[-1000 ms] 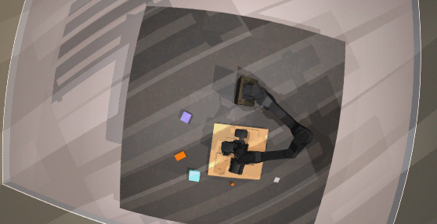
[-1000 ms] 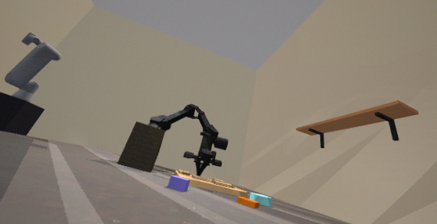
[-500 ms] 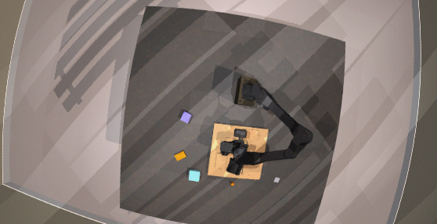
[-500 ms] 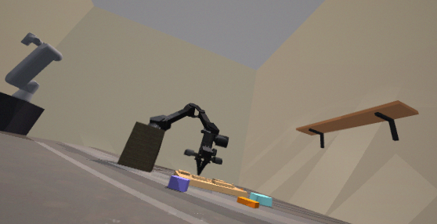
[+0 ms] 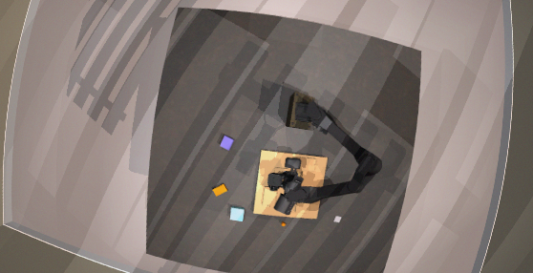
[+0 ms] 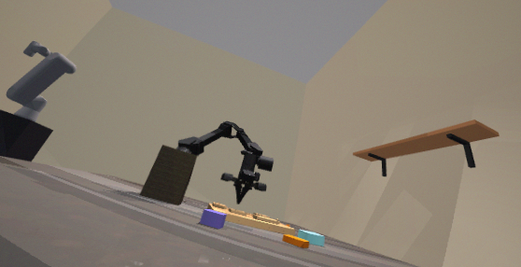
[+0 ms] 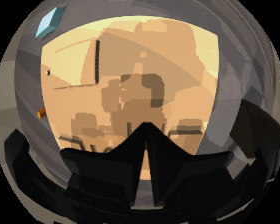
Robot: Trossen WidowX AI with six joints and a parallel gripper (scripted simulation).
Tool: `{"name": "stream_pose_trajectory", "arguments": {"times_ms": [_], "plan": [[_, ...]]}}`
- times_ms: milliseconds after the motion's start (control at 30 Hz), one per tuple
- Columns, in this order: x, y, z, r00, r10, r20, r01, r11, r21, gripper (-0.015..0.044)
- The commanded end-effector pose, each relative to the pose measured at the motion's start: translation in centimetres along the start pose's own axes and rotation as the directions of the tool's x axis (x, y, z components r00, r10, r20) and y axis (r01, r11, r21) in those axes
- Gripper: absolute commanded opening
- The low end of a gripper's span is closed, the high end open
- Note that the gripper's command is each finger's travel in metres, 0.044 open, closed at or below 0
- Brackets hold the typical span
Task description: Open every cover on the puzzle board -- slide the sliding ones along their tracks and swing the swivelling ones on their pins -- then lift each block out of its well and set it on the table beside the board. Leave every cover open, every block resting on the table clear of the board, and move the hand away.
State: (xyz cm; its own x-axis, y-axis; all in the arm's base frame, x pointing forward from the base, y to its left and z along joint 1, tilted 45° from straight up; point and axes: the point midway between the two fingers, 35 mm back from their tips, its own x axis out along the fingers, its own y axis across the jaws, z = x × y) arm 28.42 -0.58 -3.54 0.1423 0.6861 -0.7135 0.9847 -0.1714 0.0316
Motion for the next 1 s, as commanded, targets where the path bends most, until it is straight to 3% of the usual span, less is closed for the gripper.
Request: {"name": "stream_pose_trajectory", "arguments": {"times_ms": [0,367,967], "plan": [[-0.6,0.1,0.1,1.0,0.001,0.006,-0.001,1.0,-0.008,0.0],[-1.4,-0.4,-0.1,1.0,0.0,-0.001,0.0,1.0,0.0,0.0],[-2.7,-9.5,-3.9,1.0,-0.003,0.002,0.003,1.0,-0.004,0.0]]}}
